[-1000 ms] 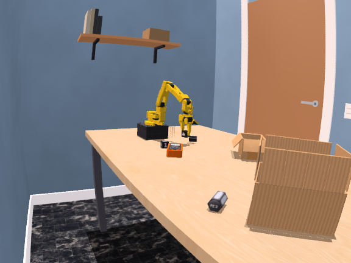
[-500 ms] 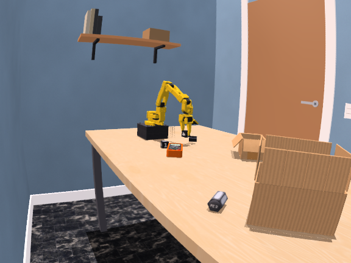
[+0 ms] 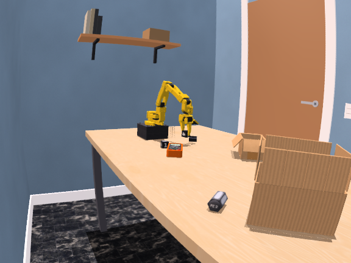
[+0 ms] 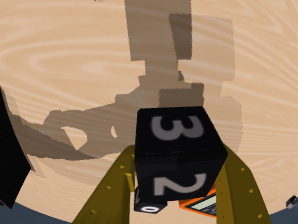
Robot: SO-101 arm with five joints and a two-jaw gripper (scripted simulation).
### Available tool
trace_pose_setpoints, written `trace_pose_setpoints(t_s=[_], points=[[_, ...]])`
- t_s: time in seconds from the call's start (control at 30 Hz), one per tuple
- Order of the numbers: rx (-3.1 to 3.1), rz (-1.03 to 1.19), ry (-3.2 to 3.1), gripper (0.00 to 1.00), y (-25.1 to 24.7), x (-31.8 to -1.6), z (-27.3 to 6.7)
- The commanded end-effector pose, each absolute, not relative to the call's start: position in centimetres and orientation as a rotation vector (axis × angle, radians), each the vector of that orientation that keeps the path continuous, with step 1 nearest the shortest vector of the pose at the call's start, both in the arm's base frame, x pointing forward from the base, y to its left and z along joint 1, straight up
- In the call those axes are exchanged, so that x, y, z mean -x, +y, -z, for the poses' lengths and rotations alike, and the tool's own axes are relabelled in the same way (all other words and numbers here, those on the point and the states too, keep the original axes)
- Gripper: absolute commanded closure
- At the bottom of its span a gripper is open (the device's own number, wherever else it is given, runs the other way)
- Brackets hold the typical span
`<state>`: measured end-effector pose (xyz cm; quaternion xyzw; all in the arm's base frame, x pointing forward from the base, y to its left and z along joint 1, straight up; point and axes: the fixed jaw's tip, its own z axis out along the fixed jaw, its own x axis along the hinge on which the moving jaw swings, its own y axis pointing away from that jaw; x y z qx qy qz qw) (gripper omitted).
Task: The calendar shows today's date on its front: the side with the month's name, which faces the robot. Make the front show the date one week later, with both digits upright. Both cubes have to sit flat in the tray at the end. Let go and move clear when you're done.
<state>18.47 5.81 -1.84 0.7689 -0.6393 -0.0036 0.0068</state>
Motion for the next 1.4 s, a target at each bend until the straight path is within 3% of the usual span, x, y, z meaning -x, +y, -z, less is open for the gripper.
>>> trace_pose_setpoints(t_s=[0.0,1.37], points=[[-2.412,0.004,-2.006,1.0,5.7,-18.8,2.0],[-2.412,0.004,-2.006,1.0,5.7,-18.8,3.6]])
